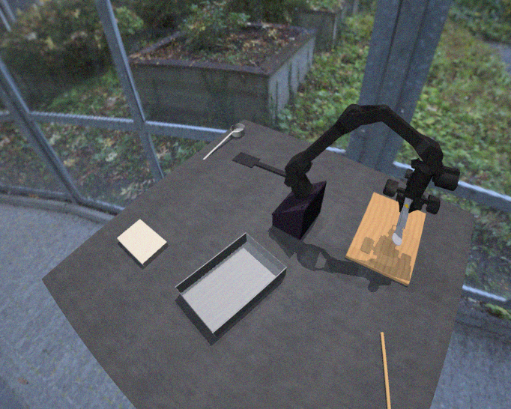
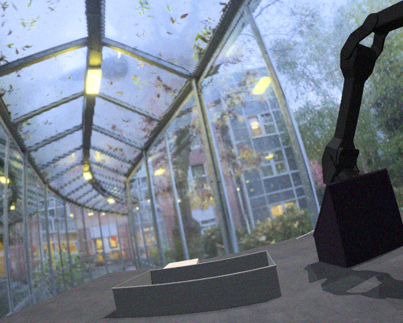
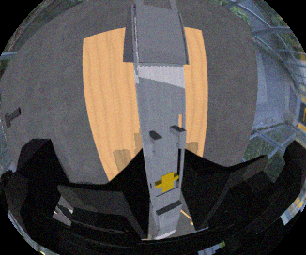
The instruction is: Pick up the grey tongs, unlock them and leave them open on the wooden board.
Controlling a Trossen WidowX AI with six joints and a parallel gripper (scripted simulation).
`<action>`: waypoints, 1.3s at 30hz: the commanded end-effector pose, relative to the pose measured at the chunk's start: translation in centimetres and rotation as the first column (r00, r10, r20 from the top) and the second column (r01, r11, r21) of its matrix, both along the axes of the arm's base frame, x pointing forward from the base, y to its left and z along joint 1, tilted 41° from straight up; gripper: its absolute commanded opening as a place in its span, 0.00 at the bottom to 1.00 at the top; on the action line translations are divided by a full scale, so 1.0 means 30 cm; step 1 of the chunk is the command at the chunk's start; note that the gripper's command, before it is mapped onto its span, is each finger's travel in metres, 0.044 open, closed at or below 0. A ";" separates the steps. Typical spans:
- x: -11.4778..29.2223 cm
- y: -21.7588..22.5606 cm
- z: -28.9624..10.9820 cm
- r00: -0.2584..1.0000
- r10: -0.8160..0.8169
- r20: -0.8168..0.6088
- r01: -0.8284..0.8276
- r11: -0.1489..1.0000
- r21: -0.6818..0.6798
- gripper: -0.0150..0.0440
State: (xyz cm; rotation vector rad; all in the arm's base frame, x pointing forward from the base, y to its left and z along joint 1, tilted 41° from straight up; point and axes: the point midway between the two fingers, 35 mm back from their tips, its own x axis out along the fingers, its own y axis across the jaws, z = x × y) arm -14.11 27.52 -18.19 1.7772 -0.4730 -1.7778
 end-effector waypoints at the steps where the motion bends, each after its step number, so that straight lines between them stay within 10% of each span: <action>1: 0.003 -0.023 -0.025 1.000 -0.006 0.005 0.006 1.000 -0.008 0.00; 39: 0.014 -0.158 -0.184 1.000 -0.006 0.004 0.006 1.000 -0.009 0.00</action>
